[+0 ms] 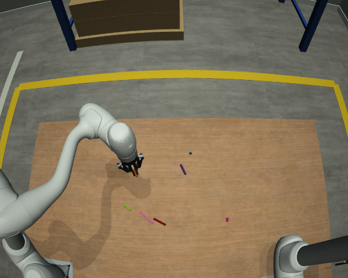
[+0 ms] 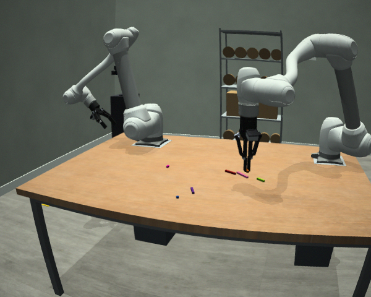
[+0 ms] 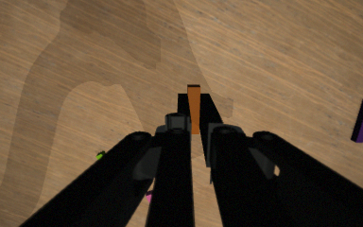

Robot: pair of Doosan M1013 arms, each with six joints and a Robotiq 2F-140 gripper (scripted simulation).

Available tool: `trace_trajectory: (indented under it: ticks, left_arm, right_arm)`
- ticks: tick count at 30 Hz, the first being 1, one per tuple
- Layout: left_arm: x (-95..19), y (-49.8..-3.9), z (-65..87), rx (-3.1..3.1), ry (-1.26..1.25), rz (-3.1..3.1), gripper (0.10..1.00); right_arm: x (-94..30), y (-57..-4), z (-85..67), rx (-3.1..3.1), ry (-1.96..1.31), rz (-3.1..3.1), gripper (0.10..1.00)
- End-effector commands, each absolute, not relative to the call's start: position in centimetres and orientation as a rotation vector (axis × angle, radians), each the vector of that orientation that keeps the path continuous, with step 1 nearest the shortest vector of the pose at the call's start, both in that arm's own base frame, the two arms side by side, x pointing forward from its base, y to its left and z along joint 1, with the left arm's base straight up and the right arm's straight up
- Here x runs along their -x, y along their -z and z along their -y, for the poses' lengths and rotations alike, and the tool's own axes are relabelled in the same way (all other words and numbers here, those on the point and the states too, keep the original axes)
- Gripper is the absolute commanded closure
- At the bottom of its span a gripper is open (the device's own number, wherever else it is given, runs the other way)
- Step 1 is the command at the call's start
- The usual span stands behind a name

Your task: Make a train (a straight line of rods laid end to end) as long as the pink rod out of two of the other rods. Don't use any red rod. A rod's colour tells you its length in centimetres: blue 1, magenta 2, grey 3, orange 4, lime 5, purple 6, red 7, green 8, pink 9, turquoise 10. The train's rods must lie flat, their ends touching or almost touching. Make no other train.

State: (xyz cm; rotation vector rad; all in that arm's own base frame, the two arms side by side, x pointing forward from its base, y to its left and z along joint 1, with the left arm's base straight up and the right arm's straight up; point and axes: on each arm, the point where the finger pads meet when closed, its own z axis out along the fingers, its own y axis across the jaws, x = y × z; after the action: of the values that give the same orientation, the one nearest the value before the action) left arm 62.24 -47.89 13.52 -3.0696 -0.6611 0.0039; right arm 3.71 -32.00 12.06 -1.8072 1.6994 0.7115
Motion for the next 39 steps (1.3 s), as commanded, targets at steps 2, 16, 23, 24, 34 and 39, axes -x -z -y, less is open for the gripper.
trace_trajectory:
  ticks: [2, 16, 23, 24, 34, 39]
  left_arm:
    - [-62.2, -13.6, 47.7, 3.070, 0.000, 0.668, 0.974]
    - [-62.2, -13.4, 47.7, 3.070, 0.000, 0.667, 0.974]
    - [-62.2, -11.8, 47.7, 3.070, 0.000, 0.667, 0.974]
    - [-62.2, -11.4, 47.7, 3.070, 0.000, 0.667, 0.974]
    - [-62.3, -7.8, 47.7, 3.070, 0.000, 0.667, 0.974]
    - [-62.3, -6.0, 47.7, 3.070, 0.000, 0.667, 0.974]
  right_arm:
    - [-3.7, -12.1, 32.0, 1.808, -0.710, -1.700, 0.098]
    - [-3.7, -12.1, 32.0, 1.808, -0.710, -1.700, 0.098]
    - [-3.7, -12.1, 32.0, 1.808, -0.710, -1.700, 0.098]
    - [-3.7, -12.1, 32.0, 1.808, -0.710, -1.700, 0.098]
    - [-3.7, -12.1, 32.0, 1.808, -0.710, -1.700, 0.098]
    - [-3.7, -12.1, 32.0, 1.808, -0.710, -1.700, 0.098]
